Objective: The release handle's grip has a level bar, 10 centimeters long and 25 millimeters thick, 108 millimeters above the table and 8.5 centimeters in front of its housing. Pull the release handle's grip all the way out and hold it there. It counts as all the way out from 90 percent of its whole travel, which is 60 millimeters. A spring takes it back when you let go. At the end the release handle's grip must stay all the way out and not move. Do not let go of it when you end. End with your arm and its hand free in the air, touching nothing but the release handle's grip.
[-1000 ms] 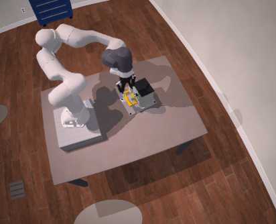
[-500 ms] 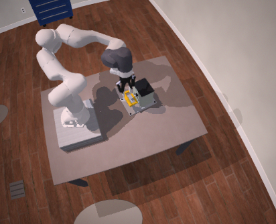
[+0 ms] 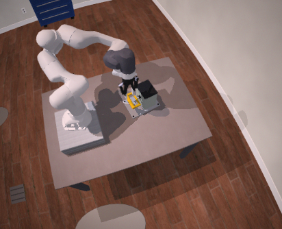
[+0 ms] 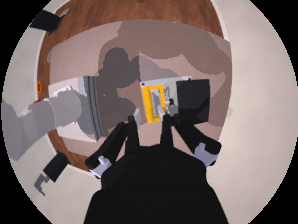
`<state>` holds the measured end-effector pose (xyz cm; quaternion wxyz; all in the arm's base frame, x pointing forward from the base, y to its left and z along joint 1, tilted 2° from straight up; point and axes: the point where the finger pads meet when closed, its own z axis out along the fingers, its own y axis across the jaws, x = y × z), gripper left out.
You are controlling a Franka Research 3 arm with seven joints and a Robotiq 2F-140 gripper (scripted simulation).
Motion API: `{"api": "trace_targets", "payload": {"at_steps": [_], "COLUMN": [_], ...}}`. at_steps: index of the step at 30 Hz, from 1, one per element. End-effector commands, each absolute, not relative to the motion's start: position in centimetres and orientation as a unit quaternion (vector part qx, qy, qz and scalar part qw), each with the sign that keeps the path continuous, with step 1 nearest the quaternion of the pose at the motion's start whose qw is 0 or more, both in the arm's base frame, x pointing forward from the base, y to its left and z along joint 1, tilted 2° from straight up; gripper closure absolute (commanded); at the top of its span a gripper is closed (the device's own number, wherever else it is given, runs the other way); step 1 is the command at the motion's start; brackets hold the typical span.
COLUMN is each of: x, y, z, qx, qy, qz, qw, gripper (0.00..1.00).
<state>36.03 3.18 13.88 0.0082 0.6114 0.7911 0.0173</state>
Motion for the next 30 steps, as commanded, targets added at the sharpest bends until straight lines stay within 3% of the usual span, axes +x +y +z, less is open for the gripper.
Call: {"api": "trace_targets", "payload": {"at_steps": [1,30], "x": [35.9,36.0], "y": [3.2,3.3], "z": [13.8,11.0], "qx": [0.612,0.612], "qy": [0.790,0.790], "qz": [0.016,0.016], "qw": [0.006,0.006], "gripper": [0.69,0.69]}}
